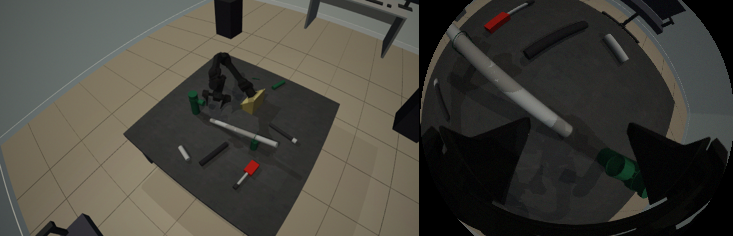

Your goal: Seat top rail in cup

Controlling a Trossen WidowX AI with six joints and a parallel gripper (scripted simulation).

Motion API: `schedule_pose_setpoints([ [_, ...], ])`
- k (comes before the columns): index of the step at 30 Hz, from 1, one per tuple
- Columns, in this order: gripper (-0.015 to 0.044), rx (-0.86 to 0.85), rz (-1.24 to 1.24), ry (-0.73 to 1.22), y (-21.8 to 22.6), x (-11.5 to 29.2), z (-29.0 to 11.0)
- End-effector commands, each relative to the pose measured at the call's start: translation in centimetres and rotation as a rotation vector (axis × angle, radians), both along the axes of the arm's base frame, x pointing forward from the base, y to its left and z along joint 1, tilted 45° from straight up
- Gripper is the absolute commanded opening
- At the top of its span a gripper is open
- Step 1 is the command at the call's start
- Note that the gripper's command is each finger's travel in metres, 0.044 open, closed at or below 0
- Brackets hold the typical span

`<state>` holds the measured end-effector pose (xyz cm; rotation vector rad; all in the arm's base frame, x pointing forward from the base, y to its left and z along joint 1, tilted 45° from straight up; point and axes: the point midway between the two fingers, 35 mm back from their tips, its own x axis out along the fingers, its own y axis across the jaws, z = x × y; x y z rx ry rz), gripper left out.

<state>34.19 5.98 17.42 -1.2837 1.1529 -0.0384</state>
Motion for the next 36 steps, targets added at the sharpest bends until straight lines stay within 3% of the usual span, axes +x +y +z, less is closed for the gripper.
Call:
schedule_pose_setpoints([
  [1, 0.0440, 0.228, -0.350, -0.392, 5.3, -1.1, 0.0],
  [6, 0.0440, 0.314, -0.454, -0.522, 6.6, -1.6, -0.1],
  [24, 0.0440, 0.334, -0.494, -0.542, 6.5, -1.5, -0.4],
  [28, 0.0440, 0.424, -0.714, -0.642, 5.7, -0.9, -2.3],
  [36, 0.0440, 0.579, -1.375, -1.024, 3.4, 0.0, -7.7],
])
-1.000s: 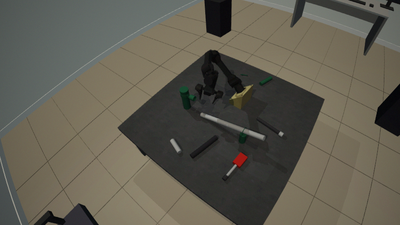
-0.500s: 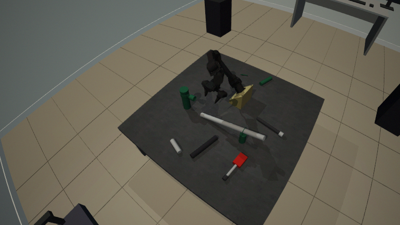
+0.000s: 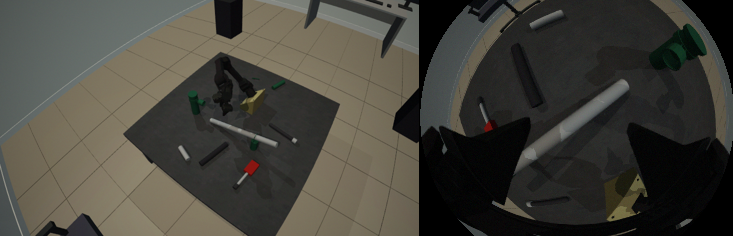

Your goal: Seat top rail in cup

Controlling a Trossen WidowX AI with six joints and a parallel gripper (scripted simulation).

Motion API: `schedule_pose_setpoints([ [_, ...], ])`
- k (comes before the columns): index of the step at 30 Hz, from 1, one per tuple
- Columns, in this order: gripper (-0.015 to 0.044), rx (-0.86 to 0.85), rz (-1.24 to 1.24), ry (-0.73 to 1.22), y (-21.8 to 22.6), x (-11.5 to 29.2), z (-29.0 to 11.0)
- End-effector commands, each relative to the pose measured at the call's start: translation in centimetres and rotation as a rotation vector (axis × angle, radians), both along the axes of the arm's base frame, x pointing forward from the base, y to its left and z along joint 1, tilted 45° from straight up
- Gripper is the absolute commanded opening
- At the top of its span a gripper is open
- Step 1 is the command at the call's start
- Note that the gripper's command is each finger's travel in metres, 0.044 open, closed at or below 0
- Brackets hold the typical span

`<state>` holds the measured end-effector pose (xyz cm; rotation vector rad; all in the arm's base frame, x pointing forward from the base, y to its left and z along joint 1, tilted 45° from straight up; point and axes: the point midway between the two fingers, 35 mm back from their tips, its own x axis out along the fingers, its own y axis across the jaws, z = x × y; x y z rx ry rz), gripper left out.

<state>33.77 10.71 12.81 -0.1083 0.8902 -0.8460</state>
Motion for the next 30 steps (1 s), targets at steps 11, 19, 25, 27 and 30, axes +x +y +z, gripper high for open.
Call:
schedule_pose_setpoints([
  [11, 0.0440, 0.198, -0.788, -0.397, -2.9, 0.6, -6.1],
  [19, 0.0440, 0.198, -0.788, -0.397, -2.9, 0.6, -6.1],
  [25, 0.0440, 0.197, -0.788, -0.397, -5.2, 0.7, -8.4],
  [27, 0.0440, 0.197, -0.788, -0.398, -5.3, 0.7, -8.6],
  [30, 0.0440, 0.197, -0.788, -0.398, -5.5, 0.7, -8.8],
])
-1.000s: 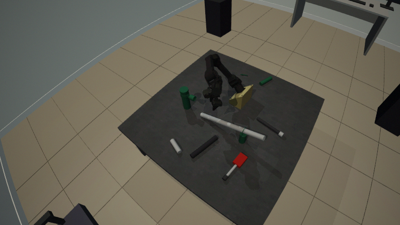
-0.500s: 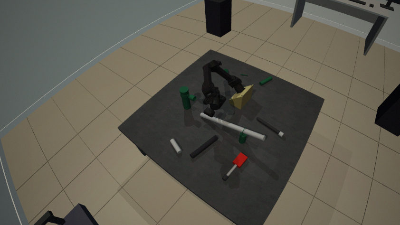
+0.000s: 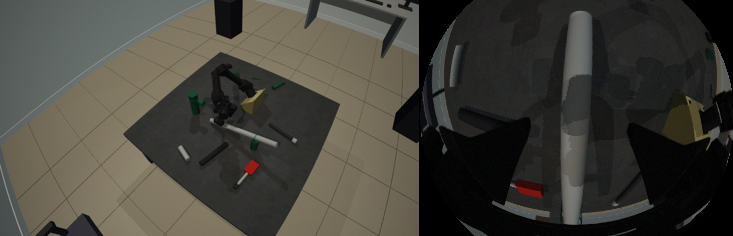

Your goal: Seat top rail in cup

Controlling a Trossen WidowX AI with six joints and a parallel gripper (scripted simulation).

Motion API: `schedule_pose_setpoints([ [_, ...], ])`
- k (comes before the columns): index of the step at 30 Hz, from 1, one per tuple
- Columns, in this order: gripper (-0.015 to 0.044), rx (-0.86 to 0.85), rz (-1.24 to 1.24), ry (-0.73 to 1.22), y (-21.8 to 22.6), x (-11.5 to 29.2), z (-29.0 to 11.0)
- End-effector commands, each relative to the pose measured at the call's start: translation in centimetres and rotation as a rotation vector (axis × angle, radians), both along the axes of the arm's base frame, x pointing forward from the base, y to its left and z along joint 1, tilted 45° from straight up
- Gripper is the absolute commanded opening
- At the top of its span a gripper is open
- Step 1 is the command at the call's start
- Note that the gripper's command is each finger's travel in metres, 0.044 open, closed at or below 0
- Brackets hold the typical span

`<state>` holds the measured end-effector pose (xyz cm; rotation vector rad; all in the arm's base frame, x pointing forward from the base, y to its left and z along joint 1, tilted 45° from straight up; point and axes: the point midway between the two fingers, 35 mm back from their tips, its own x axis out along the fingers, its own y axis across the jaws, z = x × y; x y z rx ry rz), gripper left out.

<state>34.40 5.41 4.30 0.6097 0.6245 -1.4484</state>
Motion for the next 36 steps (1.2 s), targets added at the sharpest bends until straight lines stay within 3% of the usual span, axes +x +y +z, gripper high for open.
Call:
schedule_pose_setpoints([
  [1, 0.0440, -0.005, 0.012, -0.002, -0.5, 0.1, -0.5],
  [36, 0.0440, -0.006, 0.012, -0.003, -4.3, 0.4, -4.4],
])
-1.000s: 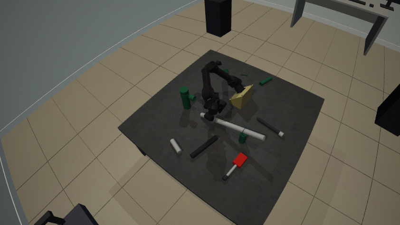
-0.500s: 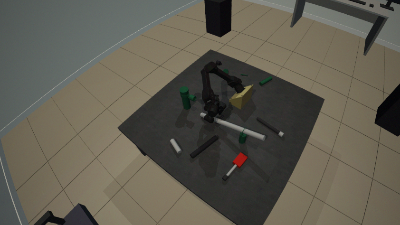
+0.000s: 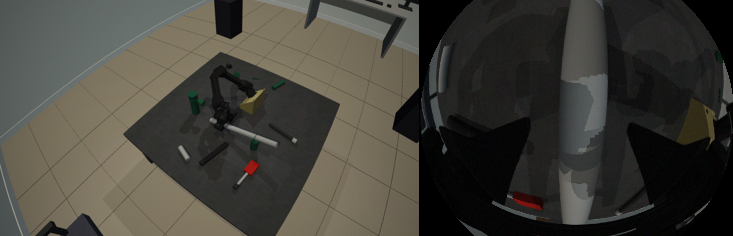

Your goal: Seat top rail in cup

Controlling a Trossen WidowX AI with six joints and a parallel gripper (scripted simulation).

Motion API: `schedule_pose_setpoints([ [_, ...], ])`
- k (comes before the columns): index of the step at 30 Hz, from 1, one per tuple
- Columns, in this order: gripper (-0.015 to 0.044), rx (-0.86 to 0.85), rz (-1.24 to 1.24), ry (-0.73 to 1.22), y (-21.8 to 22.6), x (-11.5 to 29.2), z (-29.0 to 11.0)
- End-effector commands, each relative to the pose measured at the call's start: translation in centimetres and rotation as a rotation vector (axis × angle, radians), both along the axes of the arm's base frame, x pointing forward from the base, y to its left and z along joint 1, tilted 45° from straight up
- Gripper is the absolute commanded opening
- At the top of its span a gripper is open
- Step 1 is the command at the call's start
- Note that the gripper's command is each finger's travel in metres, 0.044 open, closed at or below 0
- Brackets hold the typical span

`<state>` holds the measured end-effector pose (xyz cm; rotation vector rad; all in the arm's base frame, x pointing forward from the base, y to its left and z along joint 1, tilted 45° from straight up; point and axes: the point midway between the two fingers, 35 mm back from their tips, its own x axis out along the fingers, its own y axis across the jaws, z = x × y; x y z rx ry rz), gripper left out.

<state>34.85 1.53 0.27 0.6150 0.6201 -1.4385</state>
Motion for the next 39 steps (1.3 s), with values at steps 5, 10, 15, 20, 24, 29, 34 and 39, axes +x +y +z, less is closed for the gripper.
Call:
schedule_pose_setpoints([
  [5, 0.0440, -0.009, 0.005, 0.006, -1.0, -0.1, -0.9],
  [10, 0.0440, -0.010, 0.005, 0.006, -1.5, -0.2, -1.3],
  [15, 0.0309, -0.010, 0.005, 0.006, -1.4, -0.1, -1.3],
  [20, 0.0178, -0.010, 0.005, 0.006, -1.4, -0.1, -1.3],
  [24, 0.0131, -0.010, 0.005, 0.006, -1.4, -0.1, -1.3],
  [29, 0.0059, -0.009, 0.005, 0.006, -1.3, -0.1, -1.2],
  [34, 0.0000, -0.013, 0.005, 0.006, -1.0, -0.1, -0.9],
  [39, 0.0000, -0.083, 0.009, -0.013, -0.4, -0.3, 0.6],
])
